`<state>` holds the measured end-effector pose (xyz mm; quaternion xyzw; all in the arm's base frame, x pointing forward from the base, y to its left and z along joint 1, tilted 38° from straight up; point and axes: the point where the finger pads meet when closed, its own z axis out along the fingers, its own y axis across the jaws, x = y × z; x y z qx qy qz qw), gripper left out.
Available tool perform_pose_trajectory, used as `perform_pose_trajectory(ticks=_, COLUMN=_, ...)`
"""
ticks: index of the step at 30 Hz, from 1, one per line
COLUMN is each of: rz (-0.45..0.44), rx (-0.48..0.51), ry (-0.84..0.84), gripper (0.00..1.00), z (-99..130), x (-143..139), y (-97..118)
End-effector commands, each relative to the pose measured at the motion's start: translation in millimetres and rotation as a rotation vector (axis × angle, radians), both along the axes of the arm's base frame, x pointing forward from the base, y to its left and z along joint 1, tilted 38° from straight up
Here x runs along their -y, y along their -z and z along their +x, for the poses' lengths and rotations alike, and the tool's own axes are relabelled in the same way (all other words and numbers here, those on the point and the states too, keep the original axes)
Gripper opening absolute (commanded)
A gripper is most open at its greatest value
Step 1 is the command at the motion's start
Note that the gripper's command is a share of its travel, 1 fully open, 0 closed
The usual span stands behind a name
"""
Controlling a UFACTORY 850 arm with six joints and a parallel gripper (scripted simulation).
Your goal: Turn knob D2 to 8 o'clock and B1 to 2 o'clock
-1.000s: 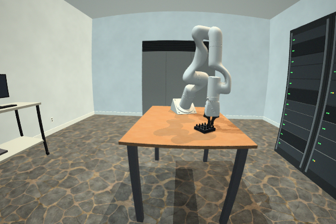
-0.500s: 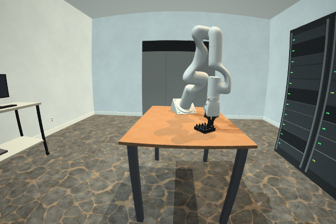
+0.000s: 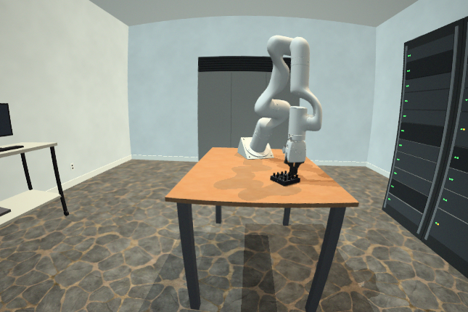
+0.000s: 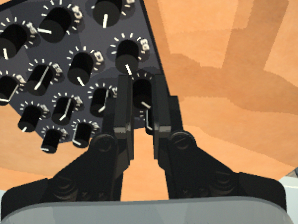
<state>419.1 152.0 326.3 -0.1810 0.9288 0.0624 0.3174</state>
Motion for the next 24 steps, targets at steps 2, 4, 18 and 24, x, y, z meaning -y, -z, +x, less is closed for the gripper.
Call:
perform_pose_trajectory(ticks=2, rz=0.012, rx=0.003, ry=-0.008, gripper=0.08, z=0.4, x=0.1, y=-0.5)
perform_pose_trajectory(ticks=4, rz=0.012, rx=0.003, ry=-0.008, gripper=0.08, z=0.4, x=0.1, y=-0.5)
perform_pose_trajectory(ticks=18, rz=0.012, rx=0.003, ry=-0.008, gripper=0.19, z=0.4, x=0.1, y=-0.5)
perform_pose_trajectory(ticks=24, rz=0.012, rx=0.003, ry=-0.008, gripper=0.19, z=0.4, x=0.1, y=-0.5)
